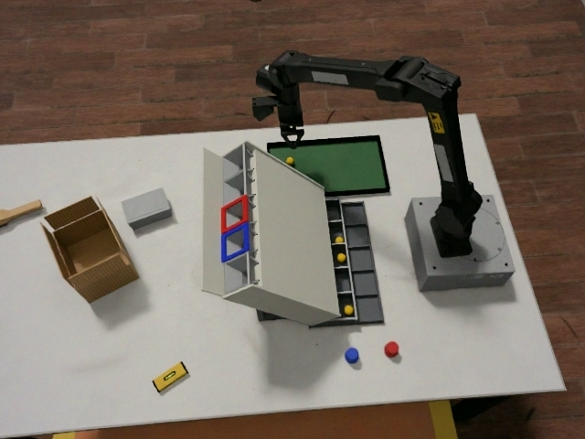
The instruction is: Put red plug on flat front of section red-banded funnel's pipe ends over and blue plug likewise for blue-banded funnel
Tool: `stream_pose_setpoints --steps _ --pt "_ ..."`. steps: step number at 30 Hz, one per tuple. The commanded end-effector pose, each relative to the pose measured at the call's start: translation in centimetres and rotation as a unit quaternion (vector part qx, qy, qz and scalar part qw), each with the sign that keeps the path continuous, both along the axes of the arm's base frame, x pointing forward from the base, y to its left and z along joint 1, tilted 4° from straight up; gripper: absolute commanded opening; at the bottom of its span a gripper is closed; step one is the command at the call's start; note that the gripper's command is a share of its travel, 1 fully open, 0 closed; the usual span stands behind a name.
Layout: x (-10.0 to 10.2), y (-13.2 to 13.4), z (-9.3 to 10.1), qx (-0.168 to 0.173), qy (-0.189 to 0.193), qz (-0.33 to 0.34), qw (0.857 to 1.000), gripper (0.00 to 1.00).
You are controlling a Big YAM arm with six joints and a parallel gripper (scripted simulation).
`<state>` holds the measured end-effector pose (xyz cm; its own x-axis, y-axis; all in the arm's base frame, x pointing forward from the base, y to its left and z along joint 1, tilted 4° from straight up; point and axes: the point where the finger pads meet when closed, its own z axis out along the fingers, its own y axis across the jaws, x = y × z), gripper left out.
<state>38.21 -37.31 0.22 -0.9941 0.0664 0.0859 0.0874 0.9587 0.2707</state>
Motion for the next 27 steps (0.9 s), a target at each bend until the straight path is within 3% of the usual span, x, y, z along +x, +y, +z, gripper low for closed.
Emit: stream_pose_setpoints --steps 1,27 --pt "0.9 -1.8 1.0 -0.016 -0.015 -0.001 1.000 0.80" --pt "1.4 -3.1 1.3 -0.017 -0.016 -0.001 1.000 0.80"
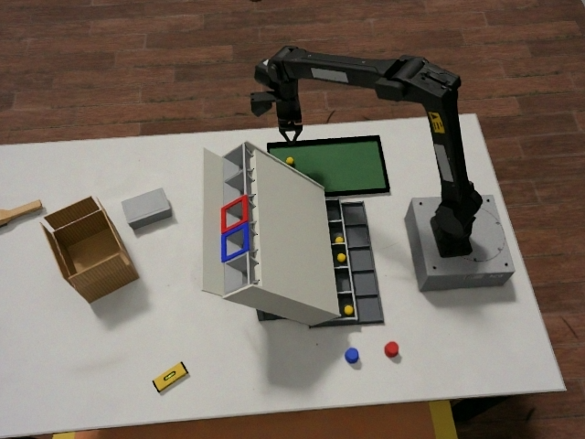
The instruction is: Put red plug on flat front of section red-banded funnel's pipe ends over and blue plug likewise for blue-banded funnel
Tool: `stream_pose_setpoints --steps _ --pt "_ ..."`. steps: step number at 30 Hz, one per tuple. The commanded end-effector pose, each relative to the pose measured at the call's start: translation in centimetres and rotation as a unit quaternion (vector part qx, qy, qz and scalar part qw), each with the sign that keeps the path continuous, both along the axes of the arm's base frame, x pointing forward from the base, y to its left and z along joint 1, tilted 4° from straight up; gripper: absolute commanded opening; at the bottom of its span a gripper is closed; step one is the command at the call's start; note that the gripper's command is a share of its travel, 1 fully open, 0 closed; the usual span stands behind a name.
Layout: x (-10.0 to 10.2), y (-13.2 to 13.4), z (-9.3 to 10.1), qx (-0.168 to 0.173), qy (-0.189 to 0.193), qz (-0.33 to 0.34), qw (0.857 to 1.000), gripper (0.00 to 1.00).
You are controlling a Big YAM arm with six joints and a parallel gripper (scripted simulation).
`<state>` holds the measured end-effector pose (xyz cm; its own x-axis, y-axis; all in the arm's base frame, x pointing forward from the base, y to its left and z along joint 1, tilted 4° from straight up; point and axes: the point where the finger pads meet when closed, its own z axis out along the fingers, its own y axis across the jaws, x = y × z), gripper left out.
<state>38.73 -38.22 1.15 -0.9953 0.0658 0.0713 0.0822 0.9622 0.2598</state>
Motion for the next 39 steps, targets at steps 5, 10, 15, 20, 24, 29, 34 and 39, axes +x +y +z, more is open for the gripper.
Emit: stream_pose_setpoints --steps 5,10,15,20,24,29,34,39 --pt "1.0 -2.5 0.3 -0.011 -0.010 -0.002 1.000 0.80" --pt "1.1 -2.8 0.3 -0.012 -0.011 -0.002 1.000 0.80" --pt "0.8 -2.2 -2.6 -0.011 -0.010 -0.002 1.000 0.80" --pt "0.4 -1.5 -6.3 -0.009 -0.009 -0.001 1.000 0.80" --pt "0.1 -0.9 -9.3 -0.008 -0.008 0.000 1.000 0.80" --pt "0.0 -0.6 -10.8 -0.007 -0.008 0.000 1.000 0.80" --pt "-0.1 -0.6 -10.8 -0.009 -0.009 -0.001 1.000 0.80" --pt "-0.1 -0.6 -10.7 -0.010 -0.010 -0.002 1.000 0.80"
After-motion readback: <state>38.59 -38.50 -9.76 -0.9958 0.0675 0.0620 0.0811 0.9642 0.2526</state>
